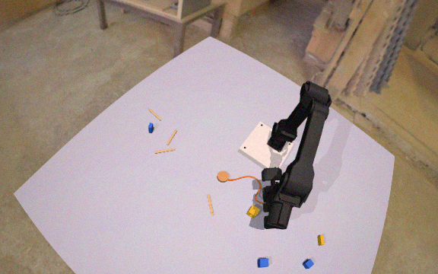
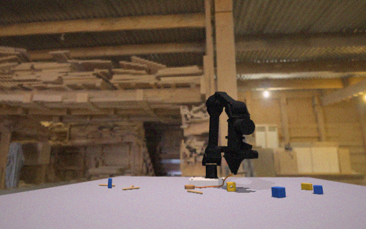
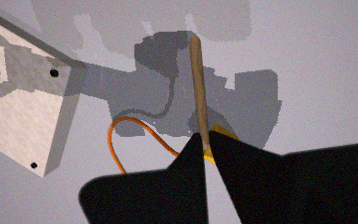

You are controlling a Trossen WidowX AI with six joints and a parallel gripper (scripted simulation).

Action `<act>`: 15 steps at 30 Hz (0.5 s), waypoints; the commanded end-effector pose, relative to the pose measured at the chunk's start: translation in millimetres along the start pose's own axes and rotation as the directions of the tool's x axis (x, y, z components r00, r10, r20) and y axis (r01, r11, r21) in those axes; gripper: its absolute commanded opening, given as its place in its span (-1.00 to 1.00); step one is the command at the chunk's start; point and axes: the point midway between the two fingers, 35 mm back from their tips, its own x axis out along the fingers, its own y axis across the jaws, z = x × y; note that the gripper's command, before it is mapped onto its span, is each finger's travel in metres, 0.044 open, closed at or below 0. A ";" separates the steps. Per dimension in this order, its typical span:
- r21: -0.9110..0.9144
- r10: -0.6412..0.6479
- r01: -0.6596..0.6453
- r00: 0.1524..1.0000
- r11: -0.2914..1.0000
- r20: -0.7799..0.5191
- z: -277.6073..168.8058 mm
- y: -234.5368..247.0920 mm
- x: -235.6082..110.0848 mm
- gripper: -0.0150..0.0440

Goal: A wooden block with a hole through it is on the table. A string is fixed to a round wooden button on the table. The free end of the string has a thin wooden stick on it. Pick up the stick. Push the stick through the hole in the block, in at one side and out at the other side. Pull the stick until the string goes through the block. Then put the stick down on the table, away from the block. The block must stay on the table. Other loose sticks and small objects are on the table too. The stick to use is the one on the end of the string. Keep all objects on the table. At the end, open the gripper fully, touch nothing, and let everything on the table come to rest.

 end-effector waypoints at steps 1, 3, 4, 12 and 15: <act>-0.048 0.008 -0.008 1.000 0.999 0.010 -3.6 2.0 0.7 -0.49; -0.076 0.012 -0.011 1.000 0.997 0.013 -6.0 3.2 0.7 -0.49; -0.090 0.014 -0.012 1.000 0.996 0.014 -7.2 3.9 0.7 -0.49; -0.200 0.028 -0.022 0.999 0.980 0.027 -16.8 9.0 0.9 -0.49; -0.241 0.033 -0.024 0.999 0.970 0.032 -20.3 11.1 0.9 -0.49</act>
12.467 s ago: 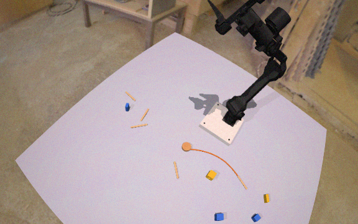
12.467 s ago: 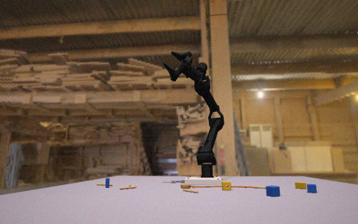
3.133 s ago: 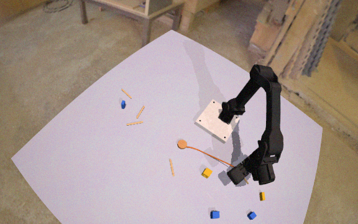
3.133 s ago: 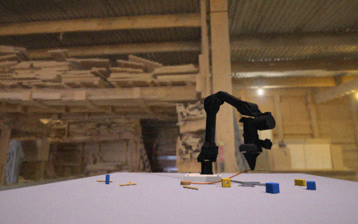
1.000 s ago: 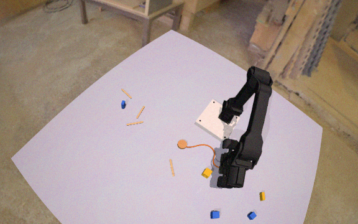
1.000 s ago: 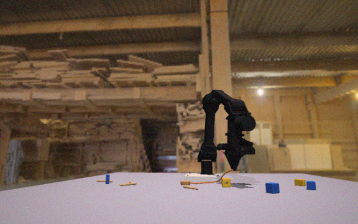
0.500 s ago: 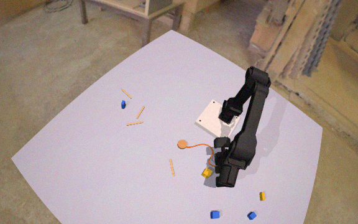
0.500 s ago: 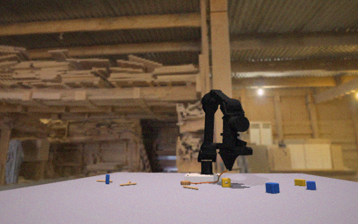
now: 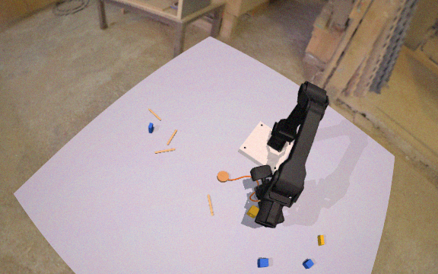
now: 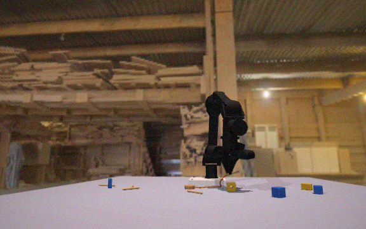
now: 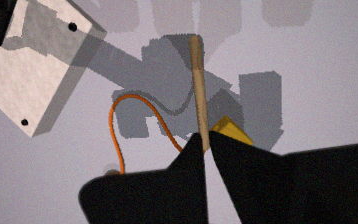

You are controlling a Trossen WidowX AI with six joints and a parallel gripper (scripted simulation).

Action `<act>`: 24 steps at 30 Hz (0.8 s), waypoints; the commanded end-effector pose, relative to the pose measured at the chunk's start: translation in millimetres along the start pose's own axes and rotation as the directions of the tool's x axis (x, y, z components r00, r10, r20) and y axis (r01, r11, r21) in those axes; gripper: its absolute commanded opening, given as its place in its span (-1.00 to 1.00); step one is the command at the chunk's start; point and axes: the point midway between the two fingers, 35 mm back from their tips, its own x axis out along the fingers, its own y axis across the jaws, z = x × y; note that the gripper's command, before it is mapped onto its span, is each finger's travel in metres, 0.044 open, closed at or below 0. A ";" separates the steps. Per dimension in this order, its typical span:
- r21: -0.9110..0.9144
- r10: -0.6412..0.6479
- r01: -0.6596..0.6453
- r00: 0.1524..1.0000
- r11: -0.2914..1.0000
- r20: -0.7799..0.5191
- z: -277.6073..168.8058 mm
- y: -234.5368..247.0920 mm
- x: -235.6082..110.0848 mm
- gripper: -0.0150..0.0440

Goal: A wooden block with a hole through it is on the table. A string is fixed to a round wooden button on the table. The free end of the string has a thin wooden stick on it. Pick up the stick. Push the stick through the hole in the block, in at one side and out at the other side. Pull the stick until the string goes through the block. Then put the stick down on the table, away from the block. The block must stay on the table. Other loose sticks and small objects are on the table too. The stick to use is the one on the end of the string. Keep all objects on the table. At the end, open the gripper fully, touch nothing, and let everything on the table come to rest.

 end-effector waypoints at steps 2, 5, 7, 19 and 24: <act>-0.063 0.006 -0.005 1.000 0.998 0.014 -3.9 3.8 0.7 -0.49; -0.105 0.010 -0.008 1.000 0.994 0.020 -6.9 6.6 0.7 -0.49; -0.133 0.012 -0.009 1.000 0.991 0.025 -8.8 8.5 0.7 -0.49; -0.297 0.026 -0.009 0.998 0.955 0.051 -20.2 20.1 1.0 -0.49; -0.363 0.030 -0.006 0.998 0.932 0.062 -24.7 25.1 1.1 -0.49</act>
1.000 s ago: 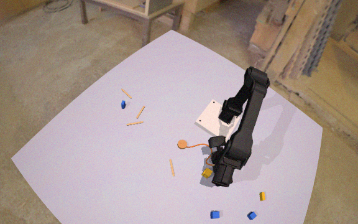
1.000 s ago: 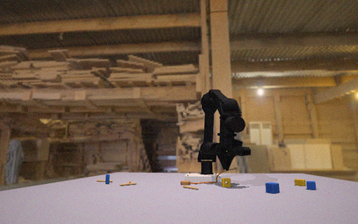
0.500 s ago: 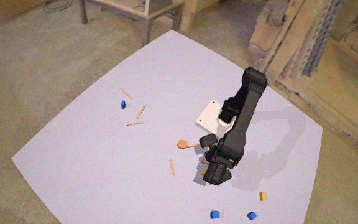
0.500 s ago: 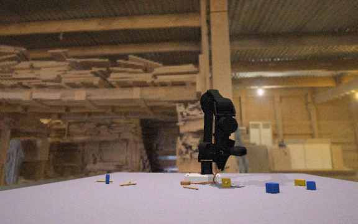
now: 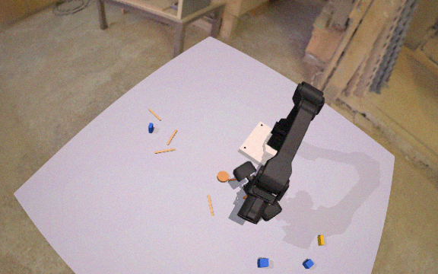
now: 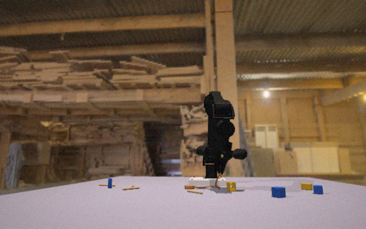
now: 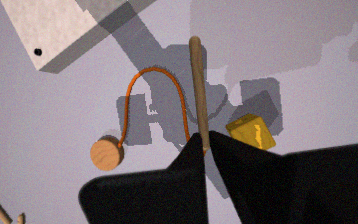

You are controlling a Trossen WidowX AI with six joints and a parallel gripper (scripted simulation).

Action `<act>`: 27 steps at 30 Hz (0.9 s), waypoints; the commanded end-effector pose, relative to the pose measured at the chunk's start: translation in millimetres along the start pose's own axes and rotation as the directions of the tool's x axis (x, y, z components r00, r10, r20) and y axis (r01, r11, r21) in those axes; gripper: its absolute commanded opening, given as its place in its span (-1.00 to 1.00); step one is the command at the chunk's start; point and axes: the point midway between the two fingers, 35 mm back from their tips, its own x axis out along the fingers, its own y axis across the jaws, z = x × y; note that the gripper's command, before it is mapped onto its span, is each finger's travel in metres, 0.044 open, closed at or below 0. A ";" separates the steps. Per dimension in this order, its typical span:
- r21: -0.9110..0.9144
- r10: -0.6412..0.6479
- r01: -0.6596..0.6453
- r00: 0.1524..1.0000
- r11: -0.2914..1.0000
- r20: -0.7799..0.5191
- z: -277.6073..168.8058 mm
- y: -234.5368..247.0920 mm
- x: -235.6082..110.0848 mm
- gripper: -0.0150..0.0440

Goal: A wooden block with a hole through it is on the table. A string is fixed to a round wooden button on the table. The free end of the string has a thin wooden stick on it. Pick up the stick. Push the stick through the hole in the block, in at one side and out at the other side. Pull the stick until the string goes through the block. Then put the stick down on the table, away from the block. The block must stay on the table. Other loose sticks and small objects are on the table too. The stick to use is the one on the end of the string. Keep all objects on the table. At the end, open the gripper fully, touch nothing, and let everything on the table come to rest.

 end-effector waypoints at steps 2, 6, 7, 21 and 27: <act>-0.063 -0.002 0.003 1.000 0.998 0.016 -1.9 5.1 0.6 -0.49; -0.119 -0.002 0.005 1.000 0.993 0.026 -3.9 10.2 0.7 -0.49; -0.133 -0.002 0.005 1.000 0.991 0.029 -4.4 11.4 0.7 -0.49; -0.324 -0.004 0.025 0.998 0.946 0.064 -10.2 29.1 0.9 -0.49; -0.367 -0.005 0.032 0.997 0.930 0.072 -11.4 33.3 0.9 -0.49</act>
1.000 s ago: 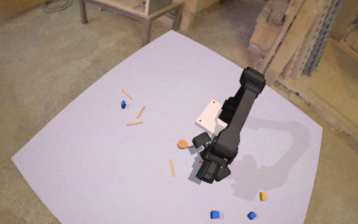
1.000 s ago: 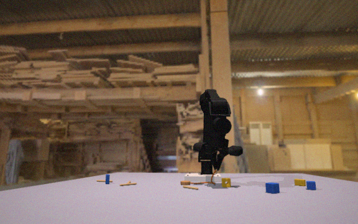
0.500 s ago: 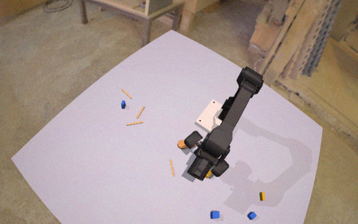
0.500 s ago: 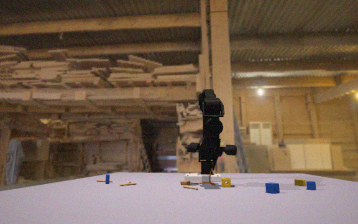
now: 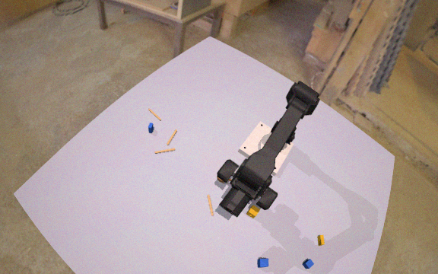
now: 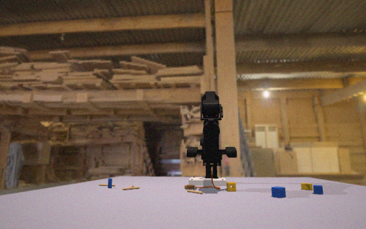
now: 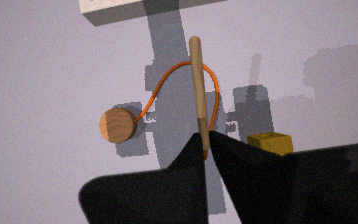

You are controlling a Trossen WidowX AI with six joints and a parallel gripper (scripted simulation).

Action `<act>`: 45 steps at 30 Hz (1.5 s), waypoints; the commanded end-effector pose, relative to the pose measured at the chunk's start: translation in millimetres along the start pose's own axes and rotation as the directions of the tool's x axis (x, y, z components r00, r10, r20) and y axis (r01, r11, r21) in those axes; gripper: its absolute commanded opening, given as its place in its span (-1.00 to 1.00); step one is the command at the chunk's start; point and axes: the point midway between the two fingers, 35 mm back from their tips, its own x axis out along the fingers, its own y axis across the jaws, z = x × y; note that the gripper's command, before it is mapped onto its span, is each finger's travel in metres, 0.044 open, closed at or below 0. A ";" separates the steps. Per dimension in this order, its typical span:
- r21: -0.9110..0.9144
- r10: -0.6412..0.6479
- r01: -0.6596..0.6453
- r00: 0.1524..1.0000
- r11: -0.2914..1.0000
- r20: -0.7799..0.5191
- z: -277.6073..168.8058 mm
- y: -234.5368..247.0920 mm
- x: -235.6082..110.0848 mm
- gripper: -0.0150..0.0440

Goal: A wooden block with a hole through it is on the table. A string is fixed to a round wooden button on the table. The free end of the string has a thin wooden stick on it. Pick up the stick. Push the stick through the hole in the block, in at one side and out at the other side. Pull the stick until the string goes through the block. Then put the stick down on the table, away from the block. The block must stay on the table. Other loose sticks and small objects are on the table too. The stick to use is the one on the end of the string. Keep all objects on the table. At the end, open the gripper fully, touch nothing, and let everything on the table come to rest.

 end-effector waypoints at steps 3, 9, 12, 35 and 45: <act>0.004 0.001 -0.001 1.000 1.000 -0.001 0.0 -0.6 -0.1 -0.49; 0.003 0.001 -0.001 1.000 1.000 -0.010 -5.3 -1.2 -2.2 -0.49; 0.003 0.001 -0.001 1.000 1.000 -0.016 -8.8 -1.6 -3.6 -0.49; -0.001 0.002 -0.002 0.998 1.000 -0.062 -35.7 -4.9 -14.0 -0.49; -0.003 0.001 -0.002 0.997 1.000 -0.083 -47.5 -6.5 -18.5 -0.49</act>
